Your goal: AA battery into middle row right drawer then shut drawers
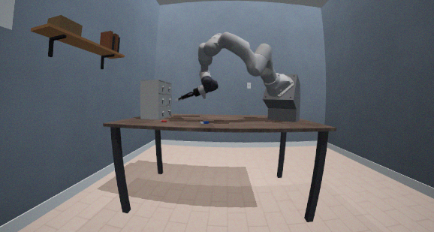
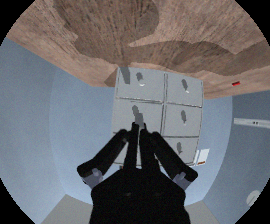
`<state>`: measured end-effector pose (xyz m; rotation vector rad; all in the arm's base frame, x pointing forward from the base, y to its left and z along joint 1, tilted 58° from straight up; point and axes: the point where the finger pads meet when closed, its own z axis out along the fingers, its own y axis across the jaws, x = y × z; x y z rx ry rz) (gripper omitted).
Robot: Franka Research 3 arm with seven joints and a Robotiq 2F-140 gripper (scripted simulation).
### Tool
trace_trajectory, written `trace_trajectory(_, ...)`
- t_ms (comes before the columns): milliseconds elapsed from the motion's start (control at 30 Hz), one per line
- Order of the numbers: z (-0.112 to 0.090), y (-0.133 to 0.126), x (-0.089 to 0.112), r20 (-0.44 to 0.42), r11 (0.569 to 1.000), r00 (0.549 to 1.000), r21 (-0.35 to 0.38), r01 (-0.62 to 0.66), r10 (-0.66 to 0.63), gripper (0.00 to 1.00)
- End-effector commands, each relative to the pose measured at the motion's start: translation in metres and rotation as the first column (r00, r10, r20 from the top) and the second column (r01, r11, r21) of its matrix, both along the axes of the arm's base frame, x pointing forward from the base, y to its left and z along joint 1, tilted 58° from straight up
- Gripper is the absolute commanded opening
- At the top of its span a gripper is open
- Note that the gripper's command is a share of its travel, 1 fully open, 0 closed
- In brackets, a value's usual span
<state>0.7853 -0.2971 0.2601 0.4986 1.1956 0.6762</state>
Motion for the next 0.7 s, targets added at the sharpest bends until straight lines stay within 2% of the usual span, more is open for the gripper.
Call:
trace_trajectory(0,0.005,0.0,-0.003,0.014,1.0,1.0,-0.019,0.003,-0.002,0.1)
trace_trajectory(133,0.002,0.0,-0.012,0.014,1.0,1.0,-0.019,0.003,-0.002,0.1)
trace_trajectory(333,-0.007,-0.001,-0.042,0.014,1.0,1.0,-0.019,0.003,-0.002,0.1)
trace_trajectory(667,-0.01,-0.001,-0.054,0.014,1.0,1.0,-0.019,0.002,-0.002,0.1)
